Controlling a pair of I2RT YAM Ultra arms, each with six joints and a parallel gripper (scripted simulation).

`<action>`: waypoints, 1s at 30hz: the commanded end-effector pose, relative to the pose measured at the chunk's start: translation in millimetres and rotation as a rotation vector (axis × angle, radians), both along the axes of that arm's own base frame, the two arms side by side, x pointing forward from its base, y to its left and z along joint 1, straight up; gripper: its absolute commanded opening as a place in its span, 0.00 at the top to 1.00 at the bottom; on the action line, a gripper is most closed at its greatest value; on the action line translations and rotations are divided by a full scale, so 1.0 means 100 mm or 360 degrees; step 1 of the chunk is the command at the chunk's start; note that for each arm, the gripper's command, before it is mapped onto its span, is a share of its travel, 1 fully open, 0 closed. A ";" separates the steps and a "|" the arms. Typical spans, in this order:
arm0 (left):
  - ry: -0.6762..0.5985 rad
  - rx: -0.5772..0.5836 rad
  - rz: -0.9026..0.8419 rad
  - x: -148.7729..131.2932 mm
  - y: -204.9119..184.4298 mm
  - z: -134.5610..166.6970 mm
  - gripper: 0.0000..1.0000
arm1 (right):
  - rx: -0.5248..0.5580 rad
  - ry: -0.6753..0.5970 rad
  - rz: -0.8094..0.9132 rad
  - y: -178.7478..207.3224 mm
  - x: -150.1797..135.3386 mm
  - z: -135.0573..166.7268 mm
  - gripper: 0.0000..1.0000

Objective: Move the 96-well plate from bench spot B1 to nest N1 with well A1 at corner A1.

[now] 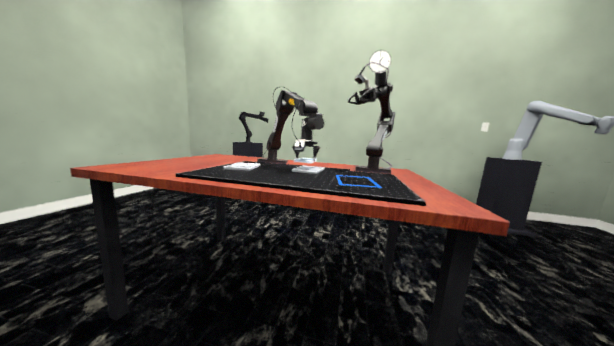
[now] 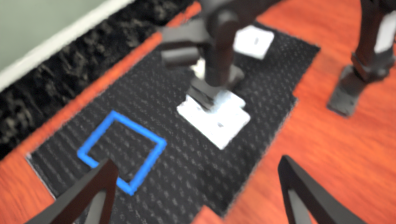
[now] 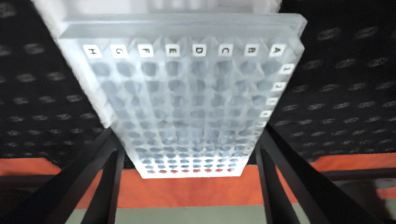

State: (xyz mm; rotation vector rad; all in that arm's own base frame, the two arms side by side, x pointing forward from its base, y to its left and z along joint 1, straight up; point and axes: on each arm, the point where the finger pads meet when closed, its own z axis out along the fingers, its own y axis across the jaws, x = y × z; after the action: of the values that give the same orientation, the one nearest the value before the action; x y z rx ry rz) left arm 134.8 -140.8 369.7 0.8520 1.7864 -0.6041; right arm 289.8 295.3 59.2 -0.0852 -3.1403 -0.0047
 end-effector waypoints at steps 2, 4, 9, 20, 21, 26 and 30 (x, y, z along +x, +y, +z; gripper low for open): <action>-0.0151 -0.0112 0.0033 0.64 -0.38 0.19 0.00 | 0.0050 -0.0074 0.0073 -0.47 0.24 0.16 0.19; -0.0171 -0.0135 0.0053 0.81 -0.47 0.18 0.00 | 0.0044 -0.0071 0.0081 -0.65 0.28 0.16 0.19; -0.0199 -0.0226 0.0016 1.28 -1.11 -0.07 0.00 | 0.0018 -0.0053 0.0082 -1.49 0.45 0.14 0.19; -0.0133 -0.0337 -0.0221 1.06 -2.37 -0.94 0.00 | 0.0012 -0.0034 -0.0008 -2.67 0.71 0.15 0.19; -0.0125 -0.0338 -0.0234 1.02 -2.43 -1.00 0.00 | 0.0011 -0.0034 -0.0018 -2.73 0.72 0.15 0.19; -0.0082 -0.0320 -0.0287 0.86 -2.64 -1.31 0.00 | -0.0026 0.0013 -0.0070 -2.99 0.73 0.11 0.19; -0.0047 -0.0273 -0.0306 0.80 -2.67 -1.46 0.00 | -0.0019 -0.0029 -0.0036 -2.99 0.79 0.15 0.19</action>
State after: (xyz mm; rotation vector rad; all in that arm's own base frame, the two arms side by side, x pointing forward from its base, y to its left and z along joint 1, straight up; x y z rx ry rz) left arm 210.8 -402.3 215.3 0.9743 1.6613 -0.8431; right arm 356.0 -3.6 59.0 -0.1903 -3.0993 0.0169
